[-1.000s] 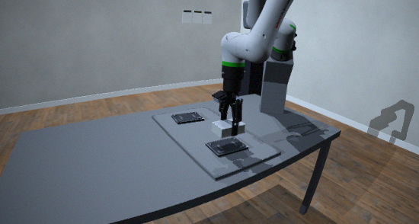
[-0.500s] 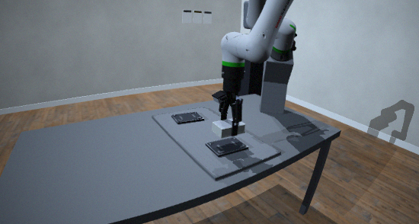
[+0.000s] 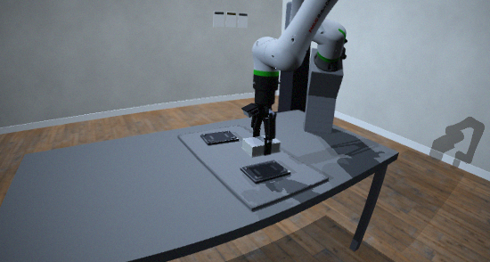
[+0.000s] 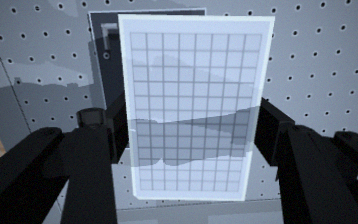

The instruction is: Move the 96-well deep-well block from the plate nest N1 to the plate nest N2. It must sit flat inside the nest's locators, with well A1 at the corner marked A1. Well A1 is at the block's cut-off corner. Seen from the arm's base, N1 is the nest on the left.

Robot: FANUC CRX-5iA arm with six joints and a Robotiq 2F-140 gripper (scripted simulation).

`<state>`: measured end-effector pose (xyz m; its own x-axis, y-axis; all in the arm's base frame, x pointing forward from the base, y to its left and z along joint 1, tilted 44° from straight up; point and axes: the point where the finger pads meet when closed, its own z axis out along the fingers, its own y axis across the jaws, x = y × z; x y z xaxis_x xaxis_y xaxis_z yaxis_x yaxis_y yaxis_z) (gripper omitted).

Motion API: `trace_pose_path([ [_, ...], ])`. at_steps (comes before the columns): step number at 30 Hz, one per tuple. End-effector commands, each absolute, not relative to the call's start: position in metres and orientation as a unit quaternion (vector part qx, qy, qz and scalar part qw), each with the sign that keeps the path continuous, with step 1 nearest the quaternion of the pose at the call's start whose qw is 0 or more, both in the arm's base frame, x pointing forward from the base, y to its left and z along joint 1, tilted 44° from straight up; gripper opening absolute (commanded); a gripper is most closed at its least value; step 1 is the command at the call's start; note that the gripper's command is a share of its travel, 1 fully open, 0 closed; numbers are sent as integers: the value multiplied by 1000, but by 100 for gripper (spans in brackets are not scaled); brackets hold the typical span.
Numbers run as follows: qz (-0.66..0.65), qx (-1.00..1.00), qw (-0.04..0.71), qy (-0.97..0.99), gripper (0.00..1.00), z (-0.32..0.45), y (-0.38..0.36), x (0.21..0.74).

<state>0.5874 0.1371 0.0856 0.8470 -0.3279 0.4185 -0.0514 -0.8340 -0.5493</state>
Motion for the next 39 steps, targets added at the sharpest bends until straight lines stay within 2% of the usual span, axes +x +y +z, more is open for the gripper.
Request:
trace_pose_path([
  [1,-257,-922,270,102,10,81,127,588],
  [39,-257,-922,270,102,10,24,29,593],
])
